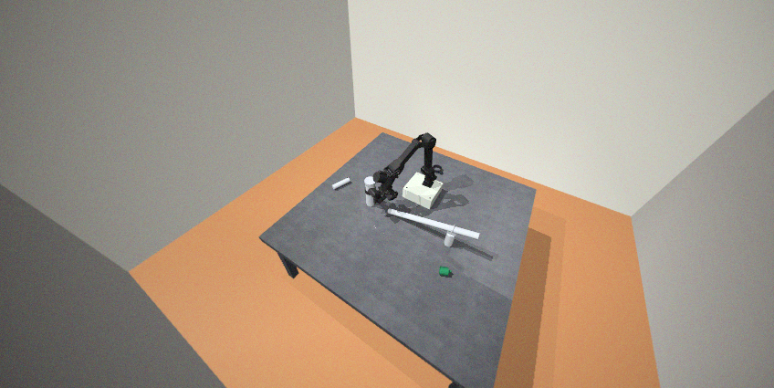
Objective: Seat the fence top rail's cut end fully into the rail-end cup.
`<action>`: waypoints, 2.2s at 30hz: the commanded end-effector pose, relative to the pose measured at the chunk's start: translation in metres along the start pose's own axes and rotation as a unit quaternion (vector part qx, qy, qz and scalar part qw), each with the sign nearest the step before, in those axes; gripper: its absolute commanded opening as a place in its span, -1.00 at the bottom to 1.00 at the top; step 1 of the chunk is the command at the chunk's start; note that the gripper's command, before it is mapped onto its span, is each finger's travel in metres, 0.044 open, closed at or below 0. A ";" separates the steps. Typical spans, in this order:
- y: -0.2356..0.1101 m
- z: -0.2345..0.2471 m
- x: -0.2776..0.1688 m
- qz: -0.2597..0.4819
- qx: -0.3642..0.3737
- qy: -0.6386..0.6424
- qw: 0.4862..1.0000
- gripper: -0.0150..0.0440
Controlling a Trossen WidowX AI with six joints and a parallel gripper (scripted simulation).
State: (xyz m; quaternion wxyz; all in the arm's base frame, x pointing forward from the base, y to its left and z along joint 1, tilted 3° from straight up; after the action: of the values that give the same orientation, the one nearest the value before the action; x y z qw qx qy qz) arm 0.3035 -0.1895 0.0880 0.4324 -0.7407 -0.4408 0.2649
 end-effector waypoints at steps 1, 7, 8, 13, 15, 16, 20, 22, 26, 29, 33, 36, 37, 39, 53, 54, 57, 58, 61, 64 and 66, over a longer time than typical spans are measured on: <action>-0.001 0.001 -0.001 -0.005 -0.001 -0.009 1.000 -0.47; -0.003 0.004 -0.002 -0.016 0.000 -0.028 0.999 -0.49; -0.003 0.005 -0.002 -0.018 0.000 -0.032 0.999 -0.49; -0.005 0.008 -0.004 -0.027 0.000 -0.048 0.998 -0.49; -0.005 0.009 -0.004 -0.029 0.000 -0.052 0.998 -0.49; -0.006 0.009 -0.004 -0.031 0.001 -0.055 0.998 -0.49; -0.007 0.012 -0.006 -0.041 0.001 -0.072 0.997 -0.49; -0.007 0.012 -0.006 -0.041 0.001 -0.073 0.996 -0.49; -0.009 0.015 -0.008 -0.050 0.002 -0.089 0.995 -0.49; -0.009 0.016 -0.009 -0.054 0.002 -0.096 0.994 -0.49; -0.011 0.018 -0.010 -0.061 0.002 -0.108 0.992 -0.49; -0.012 0.020 -0.011 -0.067 0.002 -0.119 0.991 -0.49; -0.012 0.020 -0.011 -0.067 0.002 -0.119 0.991 -0.49; -0.012 0.021 -0.012 -0.070 0.003 -0.124 0.990 -0.49; -0.016 0.028 -0.018 -0.094 0.004 -0.167 0.981 -0.49; -0.016 0.028 -0.018 -0.095 0.004 -0.168 0.981 -0.49; -0.017 0.029 -0.019 -0.098 0.004 -0.174 0.980 -0.49; -0.017 0.029 -0.019 -0.100 0.004 -0.177 0.979 -0.49; -0.017 0.029 -0.019 -0.100 0.004 -0.177 0.979 -0.49; -0.016 0.028 -0.018 -0.097 0.004 -0.172 0.980 -0.49; -0.016 0.028 -0.018 -0.095 0.004 -0.169 0.981 -0.49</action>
State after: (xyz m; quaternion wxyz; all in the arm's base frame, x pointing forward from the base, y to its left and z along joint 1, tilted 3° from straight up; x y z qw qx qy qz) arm 0.2664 -0.1900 0.0882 0.3754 -0.6341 -0.5793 0.3485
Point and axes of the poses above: the point midway between the two fingers, 35 mm back from their tips, its own y axis out along the fingers, its own z axis across the jaws, x = y × z, the point moved 5 cm from there along -y, back along the fingers, and after that the axes turned 2 degrees about y, right-handed, at the moved point
